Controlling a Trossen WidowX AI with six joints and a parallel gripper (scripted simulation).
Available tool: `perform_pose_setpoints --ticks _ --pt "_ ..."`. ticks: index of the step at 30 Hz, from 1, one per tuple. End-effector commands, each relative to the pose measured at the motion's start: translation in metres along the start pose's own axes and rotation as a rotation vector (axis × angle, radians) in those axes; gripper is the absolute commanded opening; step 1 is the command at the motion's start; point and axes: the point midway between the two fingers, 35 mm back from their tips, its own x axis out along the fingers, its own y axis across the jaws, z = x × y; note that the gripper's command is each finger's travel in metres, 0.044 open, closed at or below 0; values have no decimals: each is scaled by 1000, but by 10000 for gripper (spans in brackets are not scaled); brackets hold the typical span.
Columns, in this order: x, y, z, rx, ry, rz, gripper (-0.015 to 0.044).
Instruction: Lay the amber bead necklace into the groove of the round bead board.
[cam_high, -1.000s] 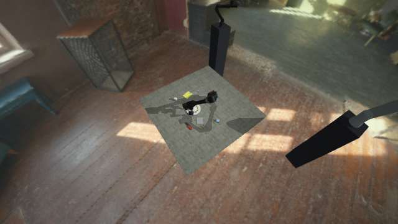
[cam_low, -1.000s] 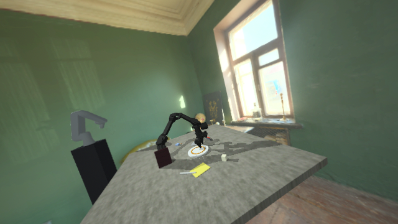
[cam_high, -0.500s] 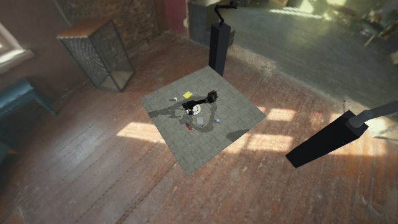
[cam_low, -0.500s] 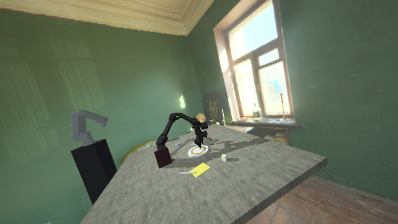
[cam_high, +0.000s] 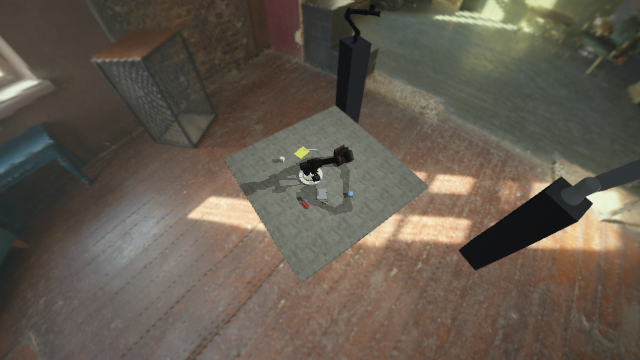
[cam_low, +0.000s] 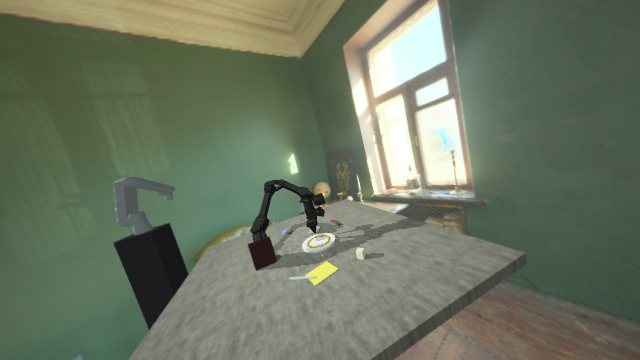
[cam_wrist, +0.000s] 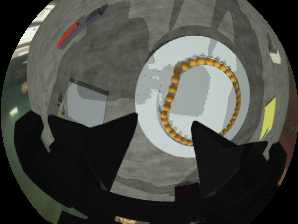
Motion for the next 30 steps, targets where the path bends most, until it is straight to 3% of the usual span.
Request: perform_pose_setpoints --ticks 1,30 --pt "-4 0 -8 -48 -1 -2 120" --pt "35 1 -9 -48 -1 0 120"
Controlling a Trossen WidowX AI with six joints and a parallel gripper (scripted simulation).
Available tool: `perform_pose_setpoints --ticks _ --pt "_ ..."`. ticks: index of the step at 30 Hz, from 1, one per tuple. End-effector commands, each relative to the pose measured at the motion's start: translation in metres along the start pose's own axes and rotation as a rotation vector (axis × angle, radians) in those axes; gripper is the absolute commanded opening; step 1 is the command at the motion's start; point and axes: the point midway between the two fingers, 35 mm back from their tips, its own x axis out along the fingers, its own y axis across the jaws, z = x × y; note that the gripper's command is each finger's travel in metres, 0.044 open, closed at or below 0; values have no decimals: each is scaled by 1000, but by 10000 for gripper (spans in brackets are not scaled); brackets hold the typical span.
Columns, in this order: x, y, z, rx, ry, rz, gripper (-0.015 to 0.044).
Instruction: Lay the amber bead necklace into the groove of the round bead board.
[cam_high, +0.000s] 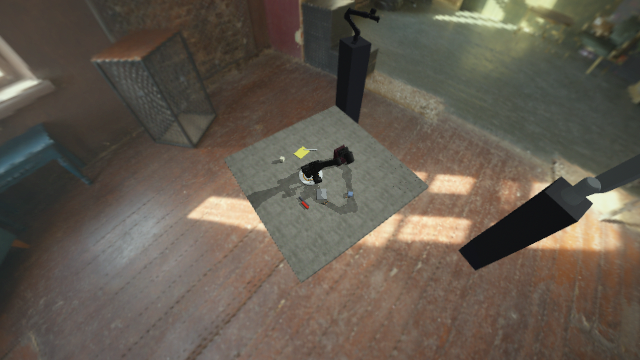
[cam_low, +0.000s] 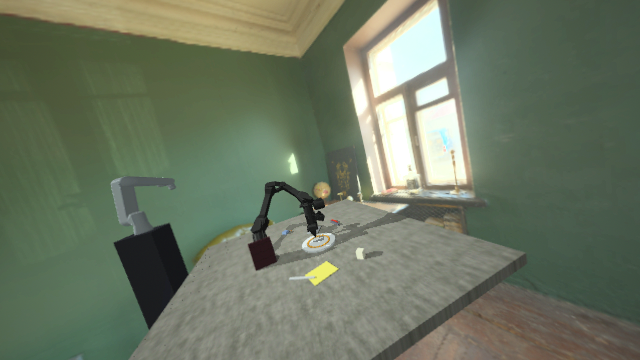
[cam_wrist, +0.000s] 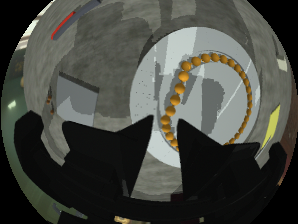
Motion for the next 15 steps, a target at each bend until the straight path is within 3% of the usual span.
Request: perform_pose_setpoints --ticks 1,4,9,15 --pt "7 -1 -2 10 7 5 120" --pt "7 -1 -2 10 7 5 120" --pt "5 0 -1 1 3 0 0" --pt "5 0 -1 1 3 0 0"
